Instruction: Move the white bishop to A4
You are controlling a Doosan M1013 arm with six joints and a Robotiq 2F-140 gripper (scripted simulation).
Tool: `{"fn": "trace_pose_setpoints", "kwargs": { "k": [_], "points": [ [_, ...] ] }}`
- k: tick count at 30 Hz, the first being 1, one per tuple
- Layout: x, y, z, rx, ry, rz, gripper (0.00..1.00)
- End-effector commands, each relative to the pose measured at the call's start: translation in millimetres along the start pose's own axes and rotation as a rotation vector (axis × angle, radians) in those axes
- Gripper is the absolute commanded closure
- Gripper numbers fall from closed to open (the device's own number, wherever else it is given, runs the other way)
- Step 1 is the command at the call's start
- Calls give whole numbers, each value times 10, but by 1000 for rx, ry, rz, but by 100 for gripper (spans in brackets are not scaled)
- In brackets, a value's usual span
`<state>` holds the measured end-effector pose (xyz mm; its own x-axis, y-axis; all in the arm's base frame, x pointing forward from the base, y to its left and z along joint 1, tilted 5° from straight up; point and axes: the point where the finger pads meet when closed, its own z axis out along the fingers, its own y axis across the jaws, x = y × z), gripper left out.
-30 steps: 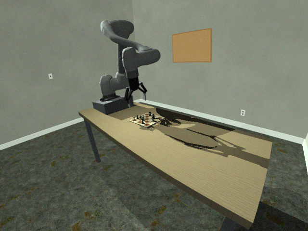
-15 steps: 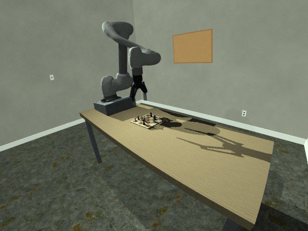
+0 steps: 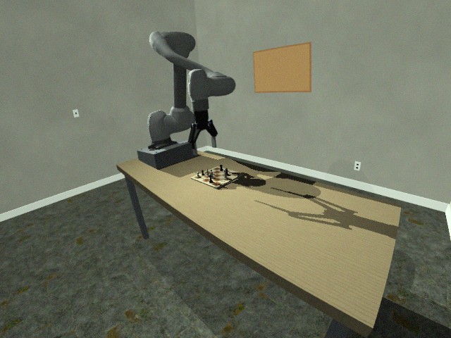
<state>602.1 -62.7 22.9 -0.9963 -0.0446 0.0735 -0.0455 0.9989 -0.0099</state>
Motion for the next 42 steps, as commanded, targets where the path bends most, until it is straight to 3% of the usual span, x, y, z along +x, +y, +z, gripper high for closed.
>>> {"fn": "trace_pose_setpoints", "kwargs": {
  "k": [1, 17, 19, 20, 22, 23, 25, 42],
  "points": [
    [0, -2, 39, 8, 1, 234, 0],
    [3, -19, 242, -18, 0, 1065, 0],
    [3, -19, 242, -18, 0, 1065, 0],
    [3, -19, 244, -13, -1, 1212, 0],
    [3, -19, 244, -7, -1, 1295, 0],
    [3, -19, 244, -1, -2, 1342, 78],
    [3, -19, 244, 13, -5, 1420, 78],
    [3, -19, 244, 13, -5, 1420, 78]
  ]
}}
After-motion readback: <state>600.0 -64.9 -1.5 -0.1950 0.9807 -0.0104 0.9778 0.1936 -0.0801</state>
